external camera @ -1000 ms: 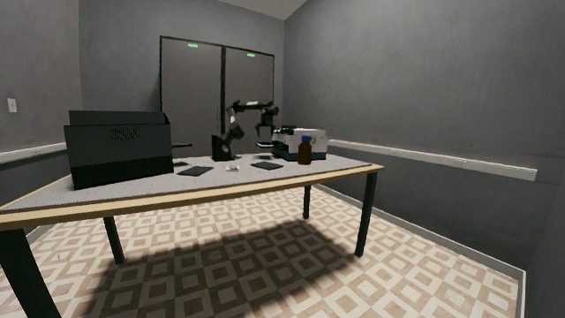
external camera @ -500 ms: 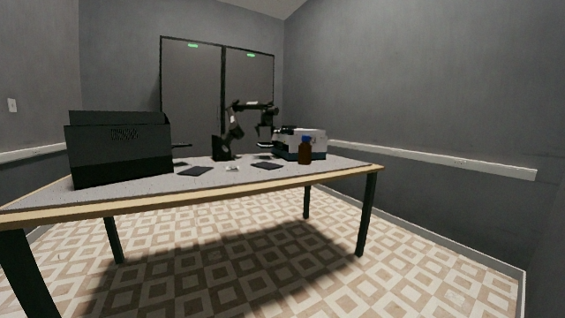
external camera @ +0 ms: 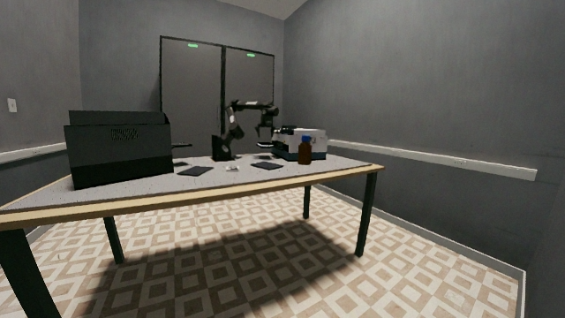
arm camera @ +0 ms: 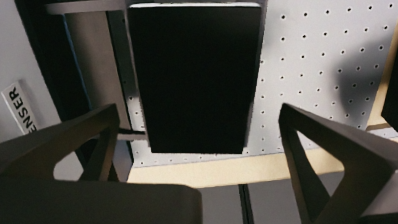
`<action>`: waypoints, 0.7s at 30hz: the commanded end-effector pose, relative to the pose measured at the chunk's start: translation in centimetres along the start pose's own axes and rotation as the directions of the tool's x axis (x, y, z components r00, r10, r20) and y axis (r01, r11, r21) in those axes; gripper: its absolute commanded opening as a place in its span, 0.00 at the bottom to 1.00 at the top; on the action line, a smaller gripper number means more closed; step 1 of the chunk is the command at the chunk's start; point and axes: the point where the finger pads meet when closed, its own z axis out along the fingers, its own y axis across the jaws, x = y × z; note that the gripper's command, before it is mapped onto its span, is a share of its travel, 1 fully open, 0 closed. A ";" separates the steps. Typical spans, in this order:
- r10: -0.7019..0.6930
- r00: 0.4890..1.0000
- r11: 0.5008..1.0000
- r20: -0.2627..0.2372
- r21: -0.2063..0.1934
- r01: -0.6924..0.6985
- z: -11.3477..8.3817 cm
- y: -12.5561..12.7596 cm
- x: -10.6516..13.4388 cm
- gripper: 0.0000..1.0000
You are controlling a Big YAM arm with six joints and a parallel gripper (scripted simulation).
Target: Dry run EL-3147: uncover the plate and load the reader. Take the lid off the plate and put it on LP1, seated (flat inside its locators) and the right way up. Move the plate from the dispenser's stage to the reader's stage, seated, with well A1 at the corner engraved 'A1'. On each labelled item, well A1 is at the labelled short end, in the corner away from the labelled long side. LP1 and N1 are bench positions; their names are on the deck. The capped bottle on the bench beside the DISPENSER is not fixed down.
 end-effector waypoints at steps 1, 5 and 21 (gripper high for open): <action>0.000 1.000 1.000 -0.013 0.005 0.000 0.5 -0.1 0.0 1.00; -0.006 1.000 1.000 -0.007 -0.002 0.006 0.4 0.4 0.0 1.00; -0.001 1.000 1.000 -0.005 -0.004 0.001 0.8 0.2 0.5 1.00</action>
